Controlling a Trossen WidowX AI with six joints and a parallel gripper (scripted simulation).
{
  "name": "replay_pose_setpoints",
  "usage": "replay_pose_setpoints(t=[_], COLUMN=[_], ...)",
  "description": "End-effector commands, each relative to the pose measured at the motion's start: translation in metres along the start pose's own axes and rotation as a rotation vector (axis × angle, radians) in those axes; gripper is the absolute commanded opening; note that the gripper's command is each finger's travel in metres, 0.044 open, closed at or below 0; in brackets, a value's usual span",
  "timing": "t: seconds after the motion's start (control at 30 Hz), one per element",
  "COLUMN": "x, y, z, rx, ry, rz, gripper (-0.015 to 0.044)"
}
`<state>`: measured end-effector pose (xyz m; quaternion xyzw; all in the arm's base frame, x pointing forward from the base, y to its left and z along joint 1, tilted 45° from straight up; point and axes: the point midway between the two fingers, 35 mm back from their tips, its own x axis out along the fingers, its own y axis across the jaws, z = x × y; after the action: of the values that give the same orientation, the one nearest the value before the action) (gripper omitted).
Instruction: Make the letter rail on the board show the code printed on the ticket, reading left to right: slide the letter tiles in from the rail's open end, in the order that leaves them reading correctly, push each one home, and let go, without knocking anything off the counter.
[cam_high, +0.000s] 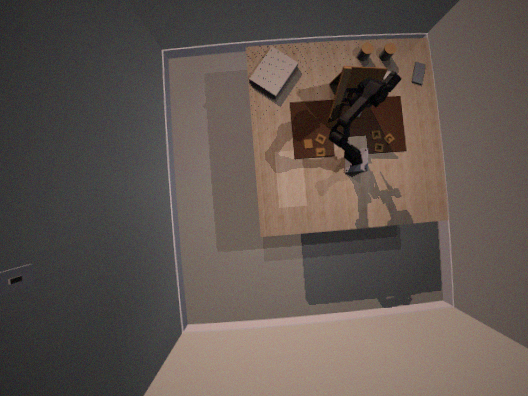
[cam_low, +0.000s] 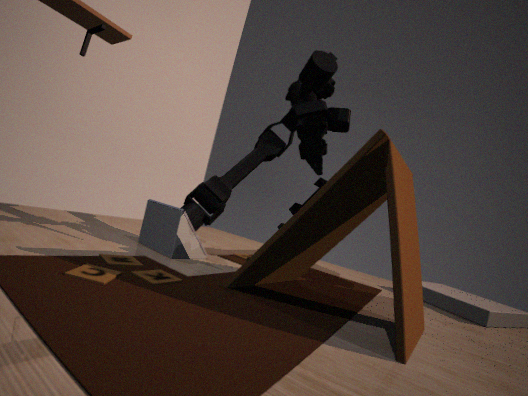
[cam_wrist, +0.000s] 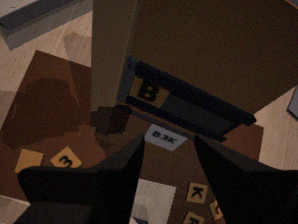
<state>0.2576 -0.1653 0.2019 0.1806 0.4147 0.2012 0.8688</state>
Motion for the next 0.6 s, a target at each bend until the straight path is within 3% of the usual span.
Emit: replay_pose_setpoints(t=[0.0, 0.17, 0.3, 0.57], x=[-0.036, -0.066, -0.08, -0.081], y=[0.013, 0.031, 0.043, 0.043], z=[-0.017, -0.037, -0.049, -0.05], rx=[-0.39, -0.809, -1.08, -1.093], ry=[-0.136, -0.21, -0.204, -0.202], rz=[-0.123, -0.33, -0.495, -0.504], gripper=[0.0315, 0.044, 0.044, 0.044])
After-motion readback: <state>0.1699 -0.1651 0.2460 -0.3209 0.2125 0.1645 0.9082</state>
